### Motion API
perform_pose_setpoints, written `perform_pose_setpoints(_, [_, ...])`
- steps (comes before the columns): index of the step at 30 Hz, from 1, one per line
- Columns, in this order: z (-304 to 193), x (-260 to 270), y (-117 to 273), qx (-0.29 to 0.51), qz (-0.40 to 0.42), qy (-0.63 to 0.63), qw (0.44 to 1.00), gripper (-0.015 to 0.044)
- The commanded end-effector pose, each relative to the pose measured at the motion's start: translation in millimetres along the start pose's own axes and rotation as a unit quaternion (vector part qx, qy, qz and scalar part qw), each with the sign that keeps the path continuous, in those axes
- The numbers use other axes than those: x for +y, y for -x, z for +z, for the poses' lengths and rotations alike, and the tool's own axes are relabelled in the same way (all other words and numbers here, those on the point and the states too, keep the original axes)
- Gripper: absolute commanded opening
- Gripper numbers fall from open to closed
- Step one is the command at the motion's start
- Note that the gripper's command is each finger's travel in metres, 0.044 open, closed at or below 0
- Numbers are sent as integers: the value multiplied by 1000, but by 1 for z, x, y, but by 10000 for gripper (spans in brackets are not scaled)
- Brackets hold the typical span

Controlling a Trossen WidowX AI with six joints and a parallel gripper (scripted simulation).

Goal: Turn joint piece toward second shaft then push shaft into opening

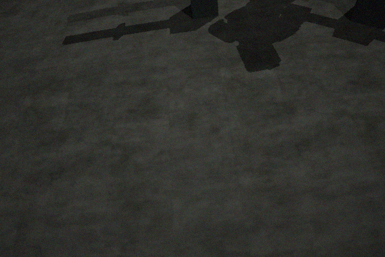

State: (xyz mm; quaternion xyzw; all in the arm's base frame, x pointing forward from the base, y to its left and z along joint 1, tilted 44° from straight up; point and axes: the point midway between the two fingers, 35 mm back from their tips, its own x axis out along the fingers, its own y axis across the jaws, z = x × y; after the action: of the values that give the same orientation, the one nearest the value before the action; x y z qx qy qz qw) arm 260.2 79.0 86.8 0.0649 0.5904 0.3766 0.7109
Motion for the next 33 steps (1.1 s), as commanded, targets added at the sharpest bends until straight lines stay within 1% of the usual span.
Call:
perform_pose_setpoints(1, [-1,0,-1,1,2,-3,1000,182])
perform_pose_setpoints(29, [-1,0,-1,1,2,-3,1000,182])
perform_pose_setpoints(30, [0,0,0,0,0,0,1000,156])
perform_pose_setpoints(31, [0,0,0,0,0,0,1000,147])
perform_pose_setpoints(33, [0,0,0,0,0,0,1000,147])
